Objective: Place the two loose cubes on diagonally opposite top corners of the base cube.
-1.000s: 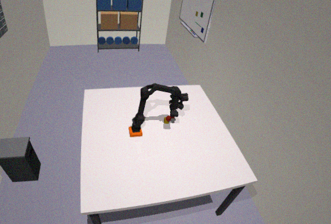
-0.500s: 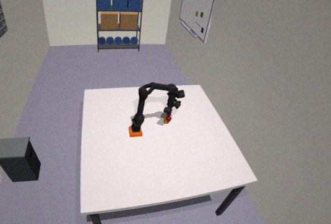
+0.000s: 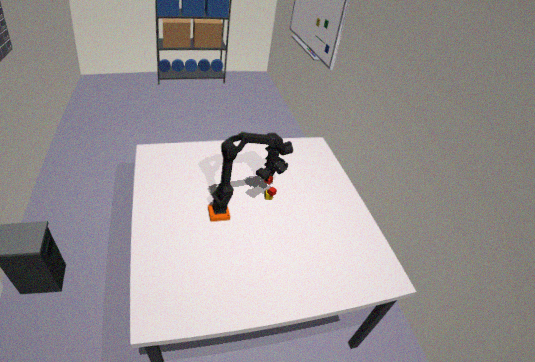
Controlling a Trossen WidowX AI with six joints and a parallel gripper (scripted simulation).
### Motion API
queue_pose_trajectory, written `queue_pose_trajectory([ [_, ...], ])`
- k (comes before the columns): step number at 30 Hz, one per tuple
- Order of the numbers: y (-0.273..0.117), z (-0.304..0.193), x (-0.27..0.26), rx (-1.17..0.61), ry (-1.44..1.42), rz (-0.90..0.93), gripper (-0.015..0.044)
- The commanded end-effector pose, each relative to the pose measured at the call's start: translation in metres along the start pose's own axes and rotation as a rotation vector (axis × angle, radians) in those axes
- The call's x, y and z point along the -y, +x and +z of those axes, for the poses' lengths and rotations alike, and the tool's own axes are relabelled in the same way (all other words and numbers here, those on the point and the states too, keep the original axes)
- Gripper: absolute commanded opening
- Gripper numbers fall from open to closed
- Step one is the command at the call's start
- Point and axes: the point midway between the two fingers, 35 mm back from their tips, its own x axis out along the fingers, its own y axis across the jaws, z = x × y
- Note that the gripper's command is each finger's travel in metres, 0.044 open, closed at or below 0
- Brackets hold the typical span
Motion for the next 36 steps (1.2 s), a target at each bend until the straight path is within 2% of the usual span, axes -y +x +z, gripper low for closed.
queue_pose_trajectory([
  [1,0.001,0.000,0.001,0.005,0.019,0.005,0.0105],
  [10,0.027,-0.001,0.002,-0.032,0.085,0.012,0.0105],
  [22,0.031,-0.001,0.002,-0.032,0.087,0.012,0.0105],
  [36,0.057,-0.001,0.000,0.007,0.022,0.004,0.0105],
])
